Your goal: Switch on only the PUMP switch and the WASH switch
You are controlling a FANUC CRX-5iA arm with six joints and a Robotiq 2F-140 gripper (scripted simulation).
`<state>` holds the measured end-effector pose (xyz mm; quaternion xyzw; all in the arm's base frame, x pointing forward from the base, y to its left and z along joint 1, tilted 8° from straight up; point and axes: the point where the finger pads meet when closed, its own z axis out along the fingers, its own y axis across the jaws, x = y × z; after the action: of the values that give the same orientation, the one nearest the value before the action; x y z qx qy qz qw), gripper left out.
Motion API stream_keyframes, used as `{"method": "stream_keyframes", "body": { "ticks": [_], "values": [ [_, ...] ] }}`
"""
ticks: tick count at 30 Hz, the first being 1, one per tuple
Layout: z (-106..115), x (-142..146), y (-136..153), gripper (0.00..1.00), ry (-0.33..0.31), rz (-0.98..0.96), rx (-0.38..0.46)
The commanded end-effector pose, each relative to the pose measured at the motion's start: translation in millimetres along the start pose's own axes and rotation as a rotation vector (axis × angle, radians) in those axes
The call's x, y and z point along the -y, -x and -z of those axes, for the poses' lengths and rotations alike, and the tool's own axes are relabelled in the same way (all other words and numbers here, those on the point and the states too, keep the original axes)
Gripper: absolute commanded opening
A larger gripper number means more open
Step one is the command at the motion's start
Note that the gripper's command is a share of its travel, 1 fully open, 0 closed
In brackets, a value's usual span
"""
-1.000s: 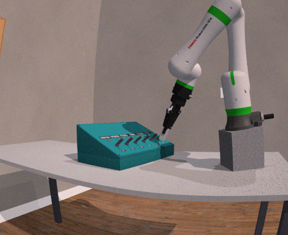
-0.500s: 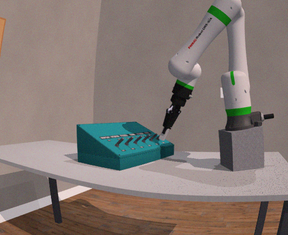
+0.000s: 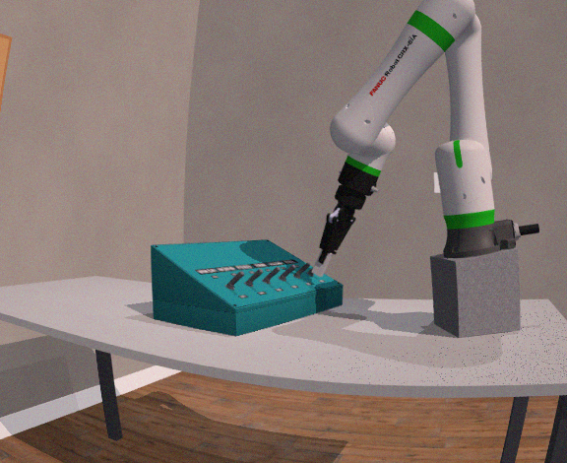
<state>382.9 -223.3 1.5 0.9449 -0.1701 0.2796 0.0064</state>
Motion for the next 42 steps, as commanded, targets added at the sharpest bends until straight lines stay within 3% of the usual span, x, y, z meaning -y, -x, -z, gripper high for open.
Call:
{"method": "stream_keyframes", "body": {
  "ticks": [1, 42],
  "values": [
    [0.1, -0.1, -1.4, 0.0, 0.0, 0.0, 0.0],
    [0.1, -0.1, -30.0, 0.0, 0.0, 0.0, 0.0]
  ]
}}
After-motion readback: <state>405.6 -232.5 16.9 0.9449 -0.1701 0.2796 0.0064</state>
